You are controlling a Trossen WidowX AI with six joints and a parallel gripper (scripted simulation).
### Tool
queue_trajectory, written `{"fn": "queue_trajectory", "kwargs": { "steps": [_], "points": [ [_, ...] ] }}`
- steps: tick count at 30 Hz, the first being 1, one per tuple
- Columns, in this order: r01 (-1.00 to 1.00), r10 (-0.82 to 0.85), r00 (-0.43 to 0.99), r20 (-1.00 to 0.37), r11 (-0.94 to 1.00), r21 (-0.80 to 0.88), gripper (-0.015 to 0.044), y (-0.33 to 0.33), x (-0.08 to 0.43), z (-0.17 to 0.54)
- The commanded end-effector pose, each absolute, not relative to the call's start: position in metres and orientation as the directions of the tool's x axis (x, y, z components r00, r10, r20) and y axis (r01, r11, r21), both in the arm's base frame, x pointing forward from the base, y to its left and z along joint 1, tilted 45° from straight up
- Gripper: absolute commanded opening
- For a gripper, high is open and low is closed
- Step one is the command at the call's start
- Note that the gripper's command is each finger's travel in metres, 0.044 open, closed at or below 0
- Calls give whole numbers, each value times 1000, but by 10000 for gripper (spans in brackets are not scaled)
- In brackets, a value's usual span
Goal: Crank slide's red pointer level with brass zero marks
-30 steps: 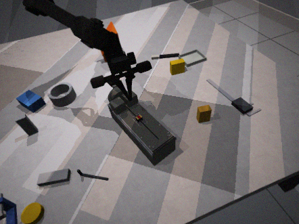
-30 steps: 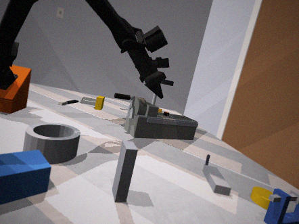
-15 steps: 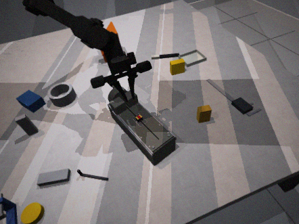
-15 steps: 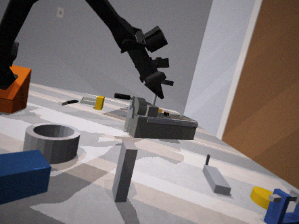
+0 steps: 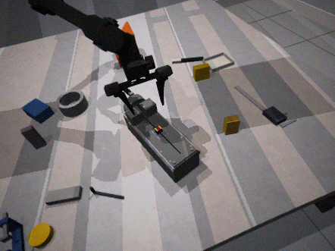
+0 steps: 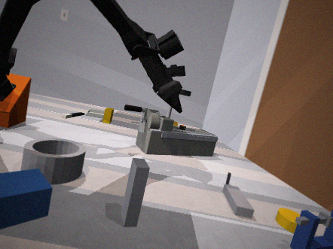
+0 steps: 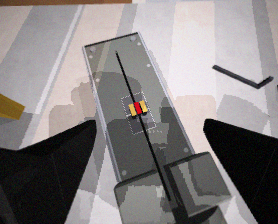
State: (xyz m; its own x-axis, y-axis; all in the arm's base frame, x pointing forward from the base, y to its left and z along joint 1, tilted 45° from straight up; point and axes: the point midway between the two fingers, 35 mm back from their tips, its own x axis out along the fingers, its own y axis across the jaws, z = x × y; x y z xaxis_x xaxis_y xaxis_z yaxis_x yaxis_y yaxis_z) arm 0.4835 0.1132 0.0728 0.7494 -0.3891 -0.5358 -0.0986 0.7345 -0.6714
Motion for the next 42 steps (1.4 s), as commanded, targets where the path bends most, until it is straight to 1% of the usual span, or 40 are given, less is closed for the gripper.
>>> {"fn": "queue_trajectory", "kwargs": {
  "steps": [1,15,32,42],
  "points": [
    [-98,-390,749,-535,734,-672,361,113,483,73],
    [-98,-390,749,-535,734,-672,0,113,483,73],
    [-99,-389,749,-536,735,-671,0,113,483,73],
    [-99,-389,749,-536,735,-671,263,113,483,73]
  ]
}}
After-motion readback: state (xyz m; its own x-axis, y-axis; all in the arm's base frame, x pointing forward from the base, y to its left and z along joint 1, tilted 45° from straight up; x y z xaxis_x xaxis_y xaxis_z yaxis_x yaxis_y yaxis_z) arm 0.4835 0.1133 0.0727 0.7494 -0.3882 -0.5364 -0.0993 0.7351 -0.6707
